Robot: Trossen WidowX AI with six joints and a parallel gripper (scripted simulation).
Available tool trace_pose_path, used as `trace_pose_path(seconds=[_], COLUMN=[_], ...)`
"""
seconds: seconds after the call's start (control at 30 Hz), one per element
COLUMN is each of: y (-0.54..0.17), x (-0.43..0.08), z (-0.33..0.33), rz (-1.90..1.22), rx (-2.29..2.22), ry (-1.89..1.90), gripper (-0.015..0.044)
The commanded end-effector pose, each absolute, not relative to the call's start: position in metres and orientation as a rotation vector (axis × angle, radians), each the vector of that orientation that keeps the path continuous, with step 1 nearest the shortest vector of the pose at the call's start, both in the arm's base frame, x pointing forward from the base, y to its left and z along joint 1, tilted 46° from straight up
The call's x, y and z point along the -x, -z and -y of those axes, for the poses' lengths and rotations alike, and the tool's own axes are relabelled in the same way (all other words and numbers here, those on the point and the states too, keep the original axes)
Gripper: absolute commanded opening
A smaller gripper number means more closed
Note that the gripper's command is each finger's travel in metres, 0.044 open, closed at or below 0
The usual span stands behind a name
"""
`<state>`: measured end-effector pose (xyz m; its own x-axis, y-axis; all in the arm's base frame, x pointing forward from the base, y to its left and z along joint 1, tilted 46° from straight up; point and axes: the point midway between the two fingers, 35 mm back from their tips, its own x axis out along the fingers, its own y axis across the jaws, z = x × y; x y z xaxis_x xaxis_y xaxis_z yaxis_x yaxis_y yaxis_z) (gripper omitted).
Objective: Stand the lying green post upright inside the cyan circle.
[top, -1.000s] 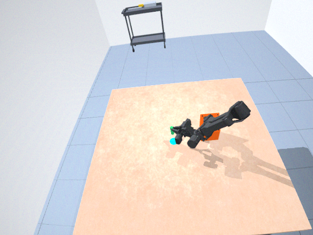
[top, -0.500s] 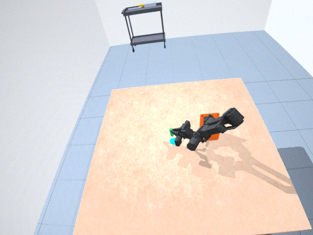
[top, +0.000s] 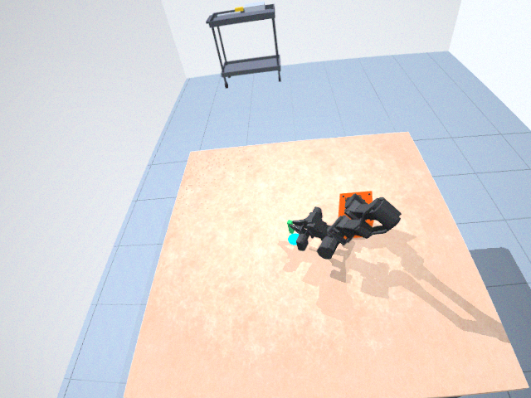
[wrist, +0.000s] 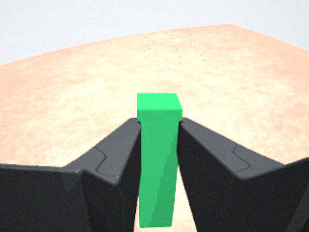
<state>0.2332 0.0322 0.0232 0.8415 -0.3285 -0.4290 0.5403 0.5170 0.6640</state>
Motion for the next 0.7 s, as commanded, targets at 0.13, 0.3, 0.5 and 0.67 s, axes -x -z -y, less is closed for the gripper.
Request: trace_pose_path(seconds=[0.13,0.3,0.5,0.67], y=[-0.016,-0.012,-0.006,-0.002], x=[-0.234,-0.234,-0.233,-0.232], z=[-0.038,-0.042,-0.046,-0.049], rz=[-0.249,-0.243,-0.235,-0.229], rx=[-0.876,-0.870,-0.863,-0.857], ry=[0.526,0.520,0.513,0.506], gripper=[0.0023,0.0023,0.0023,0.0023])
